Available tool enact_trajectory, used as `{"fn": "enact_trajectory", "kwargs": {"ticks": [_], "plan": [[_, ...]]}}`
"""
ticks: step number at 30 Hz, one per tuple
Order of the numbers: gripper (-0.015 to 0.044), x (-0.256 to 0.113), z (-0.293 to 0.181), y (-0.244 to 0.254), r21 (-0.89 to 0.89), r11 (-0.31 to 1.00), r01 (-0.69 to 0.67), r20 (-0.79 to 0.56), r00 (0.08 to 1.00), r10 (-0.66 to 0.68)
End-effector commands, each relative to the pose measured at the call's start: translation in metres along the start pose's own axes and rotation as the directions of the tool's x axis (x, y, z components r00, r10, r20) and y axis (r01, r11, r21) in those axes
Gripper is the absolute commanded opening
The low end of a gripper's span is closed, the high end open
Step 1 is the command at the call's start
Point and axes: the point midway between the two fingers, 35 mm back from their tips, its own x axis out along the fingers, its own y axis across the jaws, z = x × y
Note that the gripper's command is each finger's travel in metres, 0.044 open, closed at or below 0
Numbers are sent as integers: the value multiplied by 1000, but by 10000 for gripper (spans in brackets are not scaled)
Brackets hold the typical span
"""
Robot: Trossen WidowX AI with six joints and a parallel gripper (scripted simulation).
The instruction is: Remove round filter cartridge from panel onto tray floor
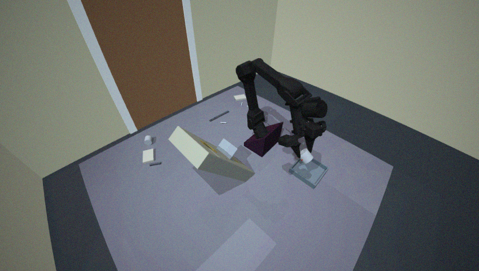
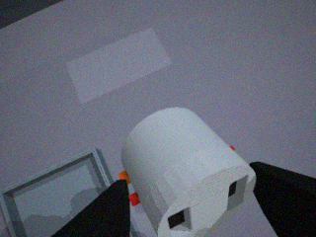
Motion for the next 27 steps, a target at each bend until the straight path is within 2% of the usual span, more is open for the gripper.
{"fn": "enact_trajectory", "kwargs": {"ticks": [1,18,27], "plan": [[0,19,-11,30,-86,995,-48,-11,999,47],[0,86,-88,129,-422,871,-251,-74,967,243],[0,98,-100,135,-448,853,-267,-84,963,258]]}}
